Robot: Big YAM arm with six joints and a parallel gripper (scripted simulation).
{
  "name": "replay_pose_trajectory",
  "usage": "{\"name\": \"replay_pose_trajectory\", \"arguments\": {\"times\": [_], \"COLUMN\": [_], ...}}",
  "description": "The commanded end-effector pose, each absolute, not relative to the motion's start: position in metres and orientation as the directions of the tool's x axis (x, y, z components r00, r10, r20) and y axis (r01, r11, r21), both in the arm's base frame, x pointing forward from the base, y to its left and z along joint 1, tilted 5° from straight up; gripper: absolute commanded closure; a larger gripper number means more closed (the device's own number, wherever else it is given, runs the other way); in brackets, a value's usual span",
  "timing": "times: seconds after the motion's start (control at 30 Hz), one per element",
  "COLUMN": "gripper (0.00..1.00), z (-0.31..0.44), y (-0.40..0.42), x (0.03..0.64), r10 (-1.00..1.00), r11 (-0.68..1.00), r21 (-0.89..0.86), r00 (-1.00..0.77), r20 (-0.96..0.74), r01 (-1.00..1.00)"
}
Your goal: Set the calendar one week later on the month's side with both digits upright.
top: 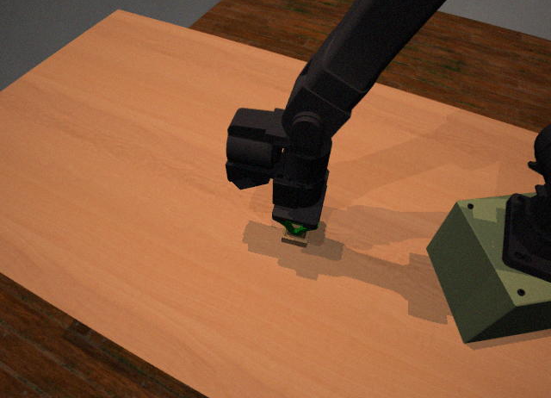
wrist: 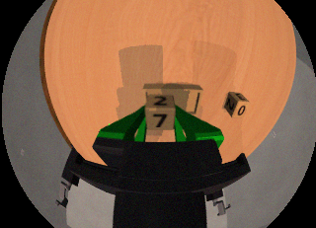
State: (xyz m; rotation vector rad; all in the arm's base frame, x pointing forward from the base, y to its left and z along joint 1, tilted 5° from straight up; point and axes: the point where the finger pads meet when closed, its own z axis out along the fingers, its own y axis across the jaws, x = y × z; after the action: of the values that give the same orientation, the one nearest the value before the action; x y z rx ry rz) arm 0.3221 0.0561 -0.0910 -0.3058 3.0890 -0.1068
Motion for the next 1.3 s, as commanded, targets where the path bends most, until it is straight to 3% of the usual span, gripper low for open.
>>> {"name": "replay_pose_trajectory", "arguments": {"times": [0.0,0.9,1.27], "gripper": [0.73,0.73,0.73], "z": [-0.077,-0.071,-0.007], "y": [0.06,0.062,0.07], "x": [0.333,0.335,0.343], "r10": [-0.201,-0.201,-0.198], "r11": [0.978,0.978,0.979], "r21": [-0.075,-0.074,-0.073], "r00": [-0.978,-0.977,-0.976], "r20": [-0.061,-0.067,-0.092], "r01": [-0.196,-0.196,-0.192]}}
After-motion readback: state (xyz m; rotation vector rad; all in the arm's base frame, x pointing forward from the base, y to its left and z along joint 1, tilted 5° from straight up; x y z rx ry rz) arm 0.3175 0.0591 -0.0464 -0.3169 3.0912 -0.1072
